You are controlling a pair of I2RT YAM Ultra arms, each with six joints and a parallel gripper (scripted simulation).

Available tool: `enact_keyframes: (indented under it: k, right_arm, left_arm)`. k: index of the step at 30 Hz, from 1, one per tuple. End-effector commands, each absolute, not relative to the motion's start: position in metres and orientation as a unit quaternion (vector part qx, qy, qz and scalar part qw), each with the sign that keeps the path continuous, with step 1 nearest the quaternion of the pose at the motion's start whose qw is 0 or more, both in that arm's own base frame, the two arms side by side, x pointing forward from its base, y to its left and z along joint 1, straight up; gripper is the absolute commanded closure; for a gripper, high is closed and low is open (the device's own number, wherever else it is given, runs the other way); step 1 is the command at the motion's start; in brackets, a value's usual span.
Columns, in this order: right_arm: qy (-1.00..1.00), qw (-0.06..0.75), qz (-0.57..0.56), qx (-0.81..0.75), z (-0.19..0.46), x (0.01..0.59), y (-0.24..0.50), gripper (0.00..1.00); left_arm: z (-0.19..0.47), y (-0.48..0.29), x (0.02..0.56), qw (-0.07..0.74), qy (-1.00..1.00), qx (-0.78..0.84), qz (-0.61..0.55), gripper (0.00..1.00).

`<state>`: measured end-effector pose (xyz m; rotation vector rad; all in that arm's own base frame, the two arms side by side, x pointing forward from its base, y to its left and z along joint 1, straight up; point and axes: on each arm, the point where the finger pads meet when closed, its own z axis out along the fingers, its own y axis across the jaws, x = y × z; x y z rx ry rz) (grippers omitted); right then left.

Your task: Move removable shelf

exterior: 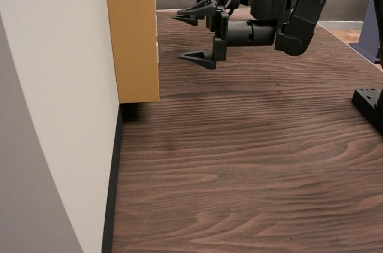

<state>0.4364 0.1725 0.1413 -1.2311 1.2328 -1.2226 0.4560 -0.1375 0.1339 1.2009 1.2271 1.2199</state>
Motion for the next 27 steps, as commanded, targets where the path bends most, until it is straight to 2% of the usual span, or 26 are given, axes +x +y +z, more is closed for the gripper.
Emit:
enact_keyframes:
  k: [1, 27]
  right_arm:
    - [0.504, 0.496, -0.504, -0.496, 0.1514, 0.4306, 0.1740, 0.00]
    - [0.504, 0.496, -0.504, -0.496, 0.1514, 0.4233, 0.1742, 0.00]
  left_arm:
    - [0.1369, -0.1385, 0.4481, 0.496, 0.504, 0.496, 0.504, 0.00]
    - [0.1369, -0.1386, 0.4408, 0.496, 0.504, 0.496, 0.504, 0.00]
